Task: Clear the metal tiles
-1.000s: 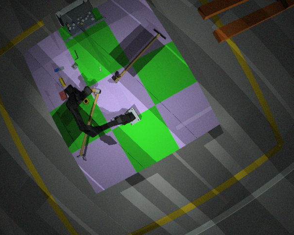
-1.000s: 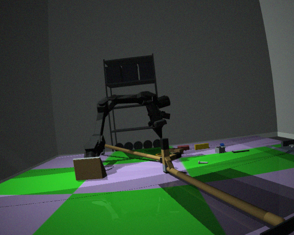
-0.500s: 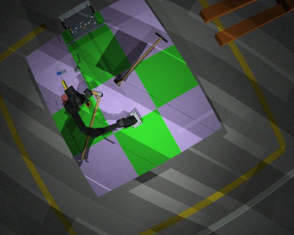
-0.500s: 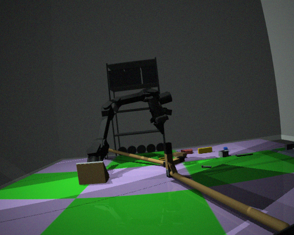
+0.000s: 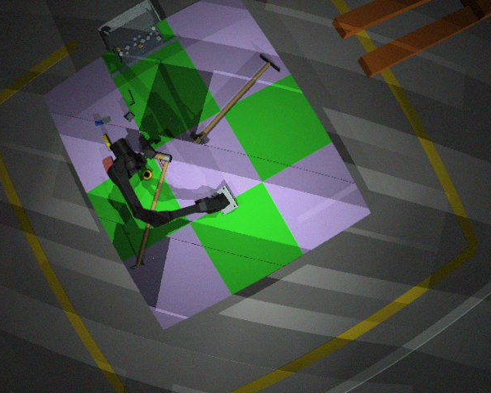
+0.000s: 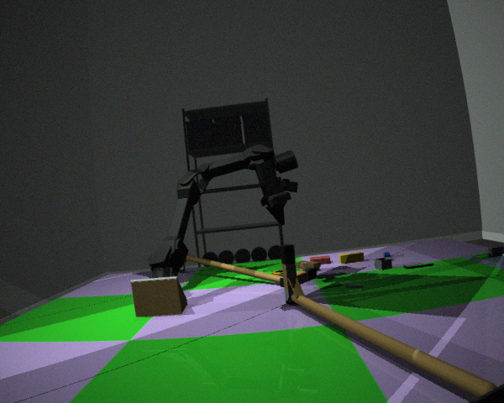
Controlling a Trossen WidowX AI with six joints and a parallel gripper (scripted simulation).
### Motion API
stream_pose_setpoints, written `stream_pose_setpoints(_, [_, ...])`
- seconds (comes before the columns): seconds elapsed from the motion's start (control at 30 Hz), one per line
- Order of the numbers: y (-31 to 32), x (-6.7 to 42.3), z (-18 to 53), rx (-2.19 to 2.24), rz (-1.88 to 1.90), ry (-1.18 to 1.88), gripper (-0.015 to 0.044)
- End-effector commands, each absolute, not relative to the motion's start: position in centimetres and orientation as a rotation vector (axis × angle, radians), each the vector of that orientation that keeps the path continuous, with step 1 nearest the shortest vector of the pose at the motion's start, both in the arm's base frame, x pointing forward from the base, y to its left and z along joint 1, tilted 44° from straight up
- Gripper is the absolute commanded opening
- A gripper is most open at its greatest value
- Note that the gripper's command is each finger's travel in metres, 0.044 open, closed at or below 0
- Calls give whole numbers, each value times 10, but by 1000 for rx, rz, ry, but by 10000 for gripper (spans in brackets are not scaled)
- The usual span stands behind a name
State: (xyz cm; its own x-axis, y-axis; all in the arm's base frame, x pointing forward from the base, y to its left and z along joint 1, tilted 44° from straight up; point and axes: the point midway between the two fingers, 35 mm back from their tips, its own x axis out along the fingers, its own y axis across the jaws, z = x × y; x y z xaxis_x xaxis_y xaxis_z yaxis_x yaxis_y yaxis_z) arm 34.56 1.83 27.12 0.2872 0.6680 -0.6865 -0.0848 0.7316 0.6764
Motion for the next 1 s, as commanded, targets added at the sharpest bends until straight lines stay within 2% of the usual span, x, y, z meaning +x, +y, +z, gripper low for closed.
stream_pose_setpoints(0.0, [7,353,260,605,510,1198,0])
stream_pose_setpoints(0.97, [-99,399,177,742,274,1232,0])
